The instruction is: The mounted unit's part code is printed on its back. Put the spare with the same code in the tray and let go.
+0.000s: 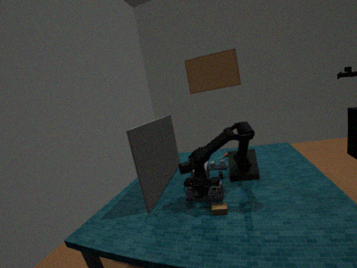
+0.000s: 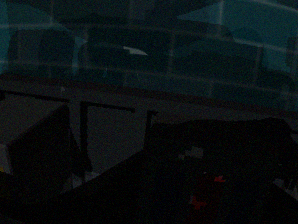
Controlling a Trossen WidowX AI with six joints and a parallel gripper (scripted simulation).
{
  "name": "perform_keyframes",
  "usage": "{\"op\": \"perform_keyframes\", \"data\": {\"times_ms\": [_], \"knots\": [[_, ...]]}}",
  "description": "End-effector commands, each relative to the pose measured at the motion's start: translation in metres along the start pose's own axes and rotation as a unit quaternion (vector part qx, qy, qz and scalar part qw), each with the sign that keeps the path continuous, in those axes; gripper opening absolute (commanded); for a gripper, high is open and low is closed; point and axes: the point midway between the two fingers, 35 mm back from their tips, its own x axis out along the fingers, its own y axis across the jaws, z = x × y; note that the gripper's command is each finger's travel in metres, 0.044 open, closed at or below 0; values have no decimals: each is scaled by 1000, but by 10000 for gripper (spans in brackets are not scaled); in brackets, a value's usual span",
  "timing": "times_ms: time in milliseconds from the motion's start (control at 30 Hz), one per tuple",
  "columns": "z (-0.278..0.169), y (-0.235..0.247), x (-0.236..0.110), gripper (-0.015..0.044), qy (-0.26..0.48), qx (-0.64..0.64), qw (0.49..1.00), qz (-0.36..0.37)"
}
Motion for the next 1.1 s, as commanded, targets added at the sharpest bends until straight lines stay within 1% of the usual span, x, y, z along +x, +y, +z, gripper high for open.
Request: {"op": "perform_keyframes", "data": {"times_ms": [0,33,67,333,400,767,967,1067], "knots": [[0,0,0,37,0,0,1000,0],[0,0,0,10,0,0,1000,0],[0,0,0,0,0,0,1000,0],[0,0,-1,0,0,0,1000,0],[0,-1,-9,0,1,0,1000,0],[-1,-1,-75,0,4,1,1000,-1],[-2,-1,-77,0,7,3,1000,-3],[0,-1,-88,0,7,3,1000,-2]]}}
